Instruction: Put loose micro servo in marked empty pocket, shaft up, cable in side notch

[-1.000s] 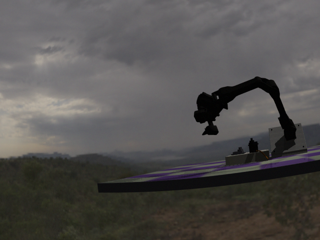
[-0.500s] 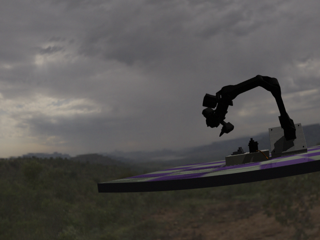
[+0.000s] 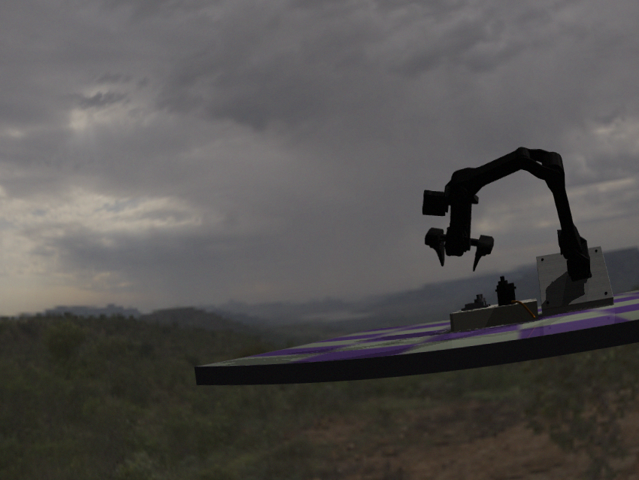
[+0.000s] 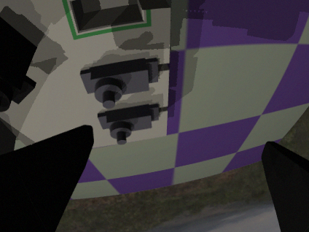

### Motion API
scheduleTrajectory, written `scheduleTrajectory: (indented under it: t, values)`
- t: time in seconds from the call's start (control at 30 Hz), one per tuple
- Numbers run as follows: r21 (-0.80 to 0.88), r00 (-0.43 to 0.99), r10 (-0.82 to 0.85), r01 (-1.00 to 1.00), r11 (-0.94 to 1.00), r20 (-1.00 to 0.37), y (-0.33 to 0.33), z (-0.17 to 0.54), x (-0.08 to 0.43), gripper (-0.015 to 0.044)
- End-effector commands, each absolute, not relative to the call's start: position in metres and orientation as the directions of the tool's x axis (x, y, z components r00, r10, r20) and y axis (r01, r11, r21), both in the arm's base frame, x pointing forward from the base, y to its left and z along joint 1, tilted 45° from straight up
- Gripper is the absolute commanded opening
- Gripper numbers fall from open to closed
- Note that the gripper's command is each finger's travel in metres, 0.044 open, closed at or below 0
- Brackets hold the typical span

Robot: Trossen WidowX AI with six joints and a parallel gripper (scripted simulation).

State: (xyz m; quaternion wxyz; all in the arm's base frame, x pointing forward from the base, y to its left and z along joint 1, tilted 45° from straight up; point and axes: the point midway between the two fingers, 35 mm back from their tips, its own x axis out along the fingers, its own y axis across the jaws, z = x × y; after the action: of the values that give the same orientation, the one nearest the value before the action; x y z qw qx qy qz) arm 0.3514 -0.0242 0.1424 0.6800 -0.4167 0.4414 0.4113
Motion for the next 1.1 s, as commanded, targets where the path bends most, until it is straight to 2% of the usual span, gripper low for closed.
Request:
scheduleTrajectory:
  t: [0.0, 0.27, 0.57, 0.8, 1.07]
  values:
    - [-0.168, 0.222, 0.257, -0.961, 0.219, -0.940, -0.023, 0.135, 0.332, 0.0440]
    - [-0.145, 0.132, 0.413, -0.989, 0.001, -0.901, -0.015, 0.126, 0.291, 0.0440]
    - [-0.227, 0.080, 0.588, -0.957, -0.181, -0.805, -0.001, 0.126, 0.250, 0.0440]
    - [-0.343, 0.078, 0.698, -0.906, -0.248, -0.712, 0.010, 0.131, 0.226, 0.0440]
    - [-0.346, 0.079, 0.700, -0.904, -0.249, -0.710, 0.017, 0.124, 0.227, 0.0440]
